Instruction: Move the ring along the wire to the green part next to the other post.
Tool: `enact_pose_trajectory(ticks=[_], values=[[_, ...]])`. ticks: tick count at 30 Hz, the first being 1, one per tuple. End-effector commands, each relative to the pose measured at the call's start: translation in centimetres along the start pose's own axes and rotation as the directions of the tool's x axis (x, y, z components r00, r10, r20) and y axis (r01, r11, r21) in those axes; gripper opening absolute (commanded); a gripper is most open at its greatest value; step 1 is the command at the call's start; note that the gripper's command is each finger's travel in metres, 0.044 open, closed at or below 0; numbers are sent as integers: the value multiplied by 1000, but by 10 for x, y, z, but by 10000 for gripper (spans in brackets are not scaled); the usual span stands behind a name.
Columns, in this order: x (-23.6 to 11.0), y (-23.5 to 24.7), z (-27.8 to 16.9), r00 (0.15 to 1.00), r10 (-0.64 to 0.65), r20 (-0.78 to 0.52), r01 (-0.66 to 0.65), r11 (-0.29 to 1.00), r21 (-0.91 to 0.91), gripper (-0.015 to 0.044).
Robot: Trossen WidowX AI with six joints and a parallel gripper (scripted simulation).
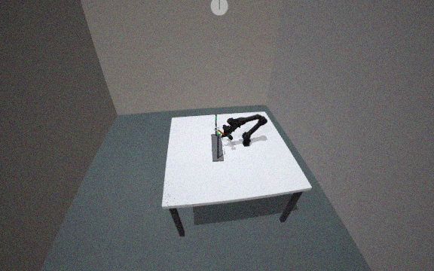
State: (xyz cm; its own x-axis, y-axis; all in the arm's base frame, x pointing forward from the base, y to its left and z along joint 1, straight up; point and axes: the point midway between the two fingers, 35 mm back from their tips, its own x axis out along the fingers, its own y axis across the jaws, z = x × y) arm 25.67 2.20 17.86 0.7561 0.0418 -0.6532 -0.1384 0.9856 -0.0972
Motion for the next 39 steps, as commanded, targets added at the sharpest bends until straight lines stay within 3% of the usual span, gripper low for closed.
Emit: enact_pose_trajectory(ticks=[1,10,39], values=[[6,15,1,998,22,63,-27,996,88,-150],[19,44,10,982,14,188,-60,968,243,-150],[18,67,17,978,-126,164,85,968,236,-150]])
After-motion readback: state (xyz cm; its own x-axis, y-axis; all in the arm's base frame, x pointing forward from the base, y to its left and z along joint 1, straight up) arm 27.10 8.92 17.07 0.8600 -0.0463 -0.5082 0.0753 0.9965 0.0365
